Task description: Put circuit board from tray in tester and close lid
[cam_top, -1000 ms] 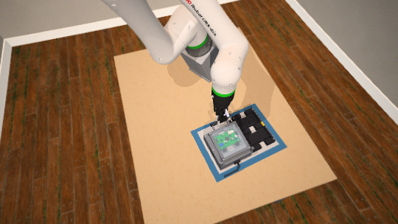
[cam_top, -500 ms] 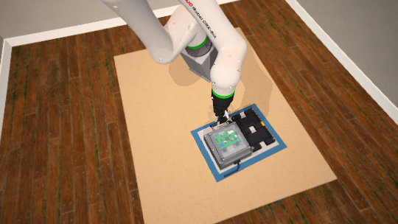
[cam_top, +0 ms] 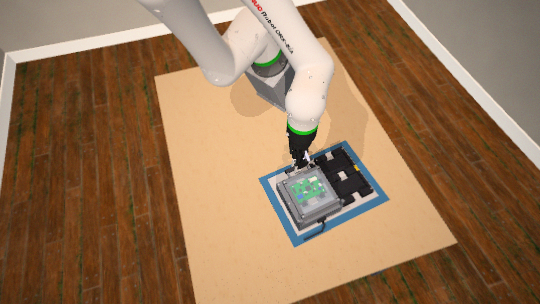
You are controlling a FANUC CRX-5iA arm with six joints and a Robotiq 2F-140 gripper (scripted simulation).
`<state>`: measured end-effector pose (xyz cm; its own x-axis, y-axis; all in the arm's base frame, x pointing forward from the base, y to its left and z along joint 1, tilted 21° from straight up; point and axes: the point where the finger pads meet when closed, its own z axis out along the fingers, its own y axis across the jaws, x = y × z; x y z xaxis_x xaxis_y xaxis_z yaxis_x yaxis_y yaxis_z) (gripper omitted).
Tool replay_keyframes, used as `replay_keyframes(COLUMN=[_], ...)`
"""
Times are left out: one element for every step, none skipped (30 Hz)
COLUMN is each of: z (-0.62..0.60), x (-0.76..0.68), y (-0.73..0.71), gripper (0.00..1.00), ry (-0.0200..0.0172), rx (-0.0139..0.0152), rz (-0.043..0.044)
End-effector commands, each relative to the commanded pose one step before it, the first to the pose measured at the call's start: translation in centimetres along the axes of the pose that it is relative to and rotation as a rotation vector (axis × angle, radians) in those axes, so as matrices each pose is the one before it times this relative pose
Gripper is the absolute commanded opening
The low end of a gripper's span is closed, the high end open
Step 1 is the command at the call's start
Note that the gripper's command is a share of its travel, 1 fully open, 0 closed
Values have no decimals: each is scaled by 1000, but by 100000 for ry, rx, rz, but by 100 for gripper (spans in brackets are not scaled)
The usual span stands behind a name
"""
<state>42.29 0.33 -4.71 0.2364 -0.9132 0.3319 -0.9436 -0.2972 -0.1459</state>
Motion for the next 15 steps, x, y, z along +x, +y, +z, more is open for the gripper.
replay_keyframes(z=[127,34,32,0,0,31,29,27,26,24,22,21,20,18,17], x=[6,-1,-1,0,0,-1,-1,-1,-1,-1,-1,-1,-1,-1,-1], y=[-16,2,2,0,0,2,2,2,2,2,2,2,2,2,1], gripper=[0,0,0,0,0,0,0,0,0,0,0,0,0,0,0], ry=[20,-2,-2,0,0,-2,-2,-2,-2,-2,-2,-2,-2,-2,-2], rx=[41,-1,-1,0,0,-1,-1,-1,-1,-1,-1,-1,-1,-1,-1], rz=[2,-1,-1,0,0,-1,-1,-1,-1,-1,-1,-1,-1,-1,-1])
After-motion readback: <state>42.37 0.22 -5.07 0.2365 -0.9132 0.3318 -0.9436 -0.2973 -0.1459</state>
